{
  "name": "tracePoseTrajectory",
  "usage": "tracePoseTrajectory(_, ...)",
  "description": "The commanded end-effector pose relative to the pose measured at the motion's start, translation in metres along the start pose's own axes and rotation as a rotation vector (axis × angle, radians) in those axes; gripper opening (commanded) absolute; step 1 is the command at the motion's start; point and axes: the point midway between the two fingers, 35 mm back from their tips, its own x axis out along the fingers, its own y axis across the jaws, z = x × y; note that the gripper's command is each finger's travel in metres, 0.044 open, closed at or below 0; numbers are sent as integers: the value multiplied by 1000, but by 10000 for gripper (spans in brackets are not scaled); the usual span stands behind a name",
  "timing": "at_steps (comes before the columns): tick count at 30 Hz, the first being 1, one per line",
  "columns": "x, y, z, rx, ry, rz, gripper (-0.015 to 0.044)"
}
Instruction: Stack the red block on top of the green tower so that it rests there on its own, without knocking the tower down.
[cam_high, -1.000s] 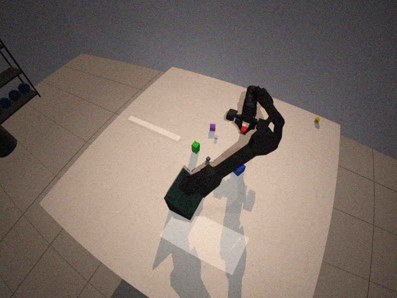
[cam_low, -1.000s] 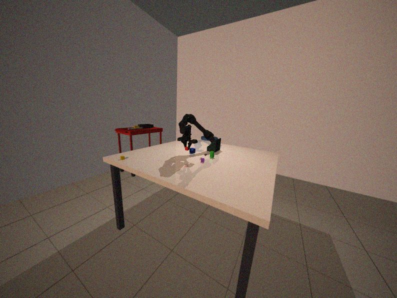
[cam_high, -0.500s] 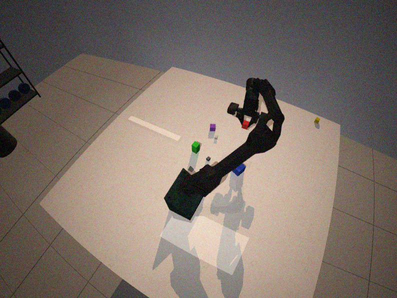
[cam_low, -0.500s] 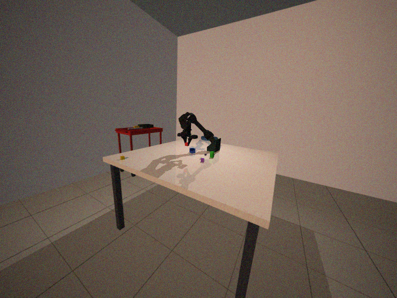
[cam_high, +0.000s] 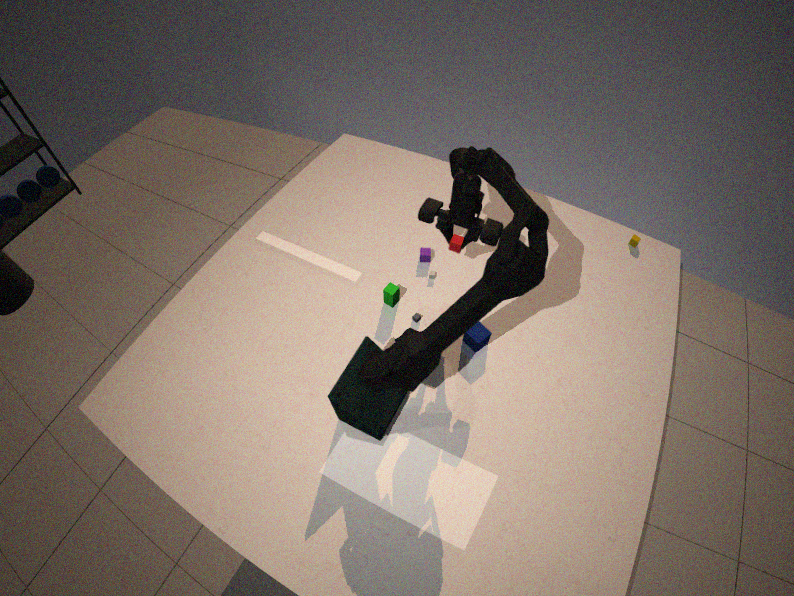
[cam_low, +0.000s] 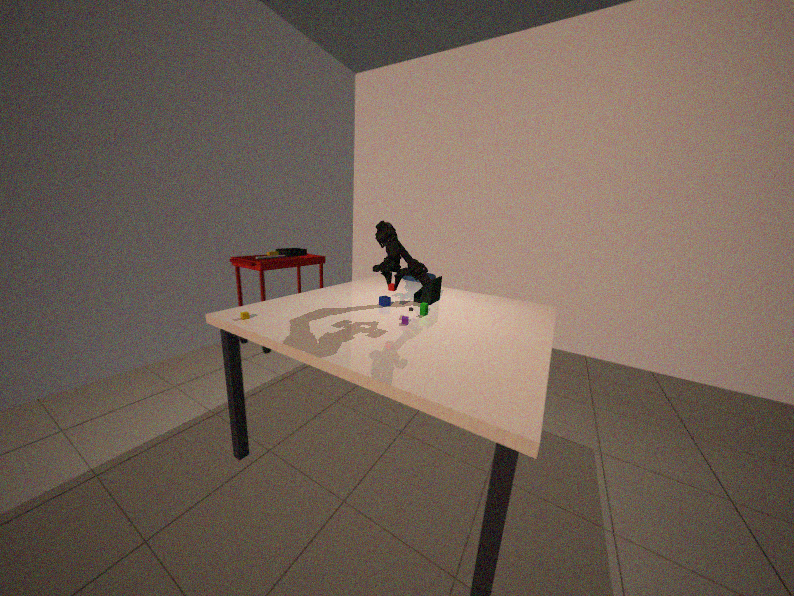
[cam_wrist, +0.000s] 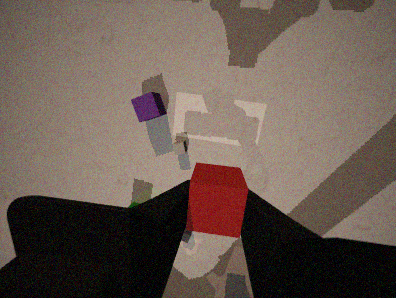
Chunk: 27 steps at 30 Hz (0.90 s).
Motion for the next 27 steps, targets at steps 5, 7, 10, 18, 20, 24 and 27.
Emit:
tracePoseTrajectory(5, 0, 49, -38, -3, 10, 11, 0)
tracePoseTrajectory(7, 1, 59, -48, -3, 11, 10, 0)
tracePoseTrajectory(10, 2, 73, -64, -4, 13, 8, 0)
tracePoseTrajectory(18, 7, 105, -108, -2, 17, -8, 0)
tracePoseTrajectory(20, 9, 111, -120, -1, 18, -14, 0)
tracePoseTrajectory(24, 11, 115, -128, 1, 18, -19, 0)
tracePoseTrajectory(27, 12, 115, -128, 1, 18, -19, 0)
